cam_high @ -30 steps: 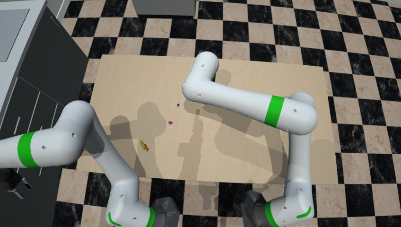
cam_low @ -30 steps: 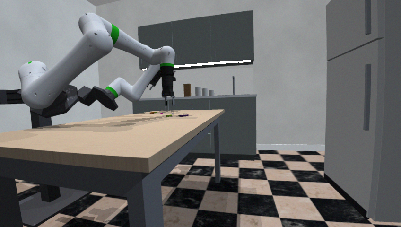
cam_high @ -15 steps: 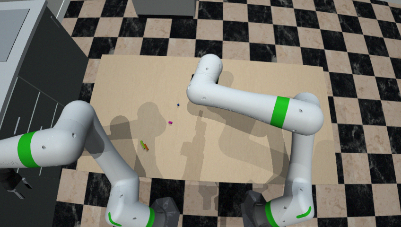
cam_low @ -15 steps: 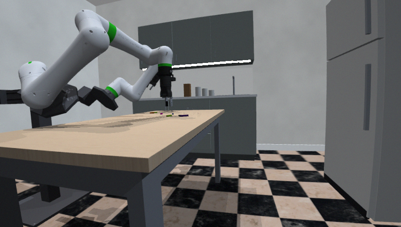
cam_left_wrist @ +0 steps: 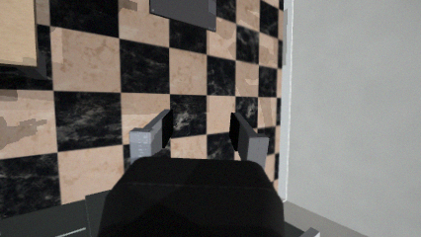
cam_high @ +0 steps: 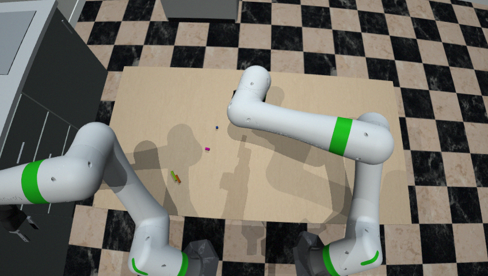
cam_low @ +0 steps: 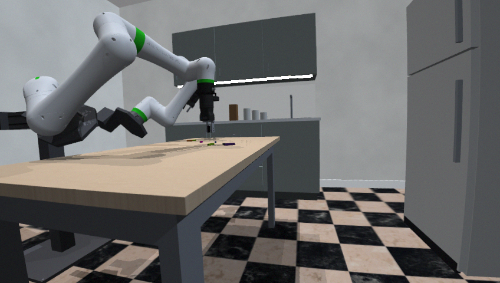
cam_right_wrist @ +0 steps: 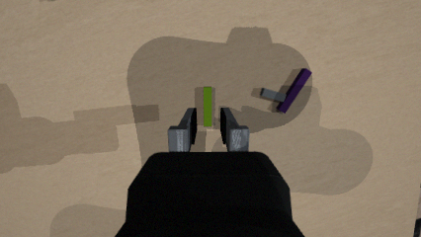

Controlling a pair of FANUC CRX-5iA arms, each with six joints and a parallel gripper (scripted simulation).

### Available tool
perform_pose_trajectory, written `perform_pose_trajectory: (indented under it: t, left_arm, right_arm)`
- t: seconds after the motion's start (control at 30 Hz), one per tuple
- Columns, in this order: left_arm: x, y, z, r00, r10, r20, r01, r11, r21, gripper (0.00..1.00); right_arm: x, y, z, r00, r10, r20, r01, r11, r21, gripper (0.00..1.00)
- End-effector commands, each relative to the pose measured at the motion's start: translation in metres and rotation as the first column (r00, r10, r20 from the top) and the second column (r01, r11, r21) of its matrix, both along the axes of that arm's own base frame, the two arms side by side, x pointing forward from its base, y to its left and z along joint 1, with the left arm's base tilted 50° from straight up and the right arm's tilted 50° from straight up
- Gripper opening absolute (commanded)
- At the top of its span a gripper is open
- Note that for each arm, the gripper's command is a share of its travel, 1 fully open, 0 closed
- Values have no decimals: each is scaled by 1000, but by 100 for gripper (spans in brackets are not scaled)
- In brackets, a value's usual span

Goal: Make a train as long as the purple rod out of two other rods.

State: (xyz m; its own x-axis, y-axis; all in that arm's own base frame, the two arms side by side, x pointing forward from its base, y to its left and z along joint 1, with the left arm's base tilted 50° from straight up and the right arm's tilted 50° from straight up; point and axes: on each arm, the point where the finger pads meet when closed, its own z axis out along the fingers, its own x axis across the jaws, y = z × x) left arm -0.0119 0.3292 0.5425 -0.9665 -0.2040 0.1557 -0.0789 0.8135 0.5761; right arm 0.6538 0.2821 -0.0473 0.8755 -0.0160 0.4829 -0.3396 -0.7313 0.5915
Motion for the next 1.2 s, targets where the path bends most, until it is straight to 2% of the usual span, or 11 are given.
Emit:
perform_pose_trajectory:
  t: [0.0,0.5,1.17]
  left_arm:
    - [0,0,1,1000,0,0,0,1000,1,100]
    - [0,0,1,1000,0,0,0,1000,1,100]
    - [0,0,1,1000,0,0,0,1000,1,100]
  right_arm:
    - [0,1,1,1000,2,1,-2,1000,1,54]
    - [2,-2,-3,1000,2,2,-2,1000,1,54]
    - [10,-20,-20,1000,2,2,-2,1000,1,54]
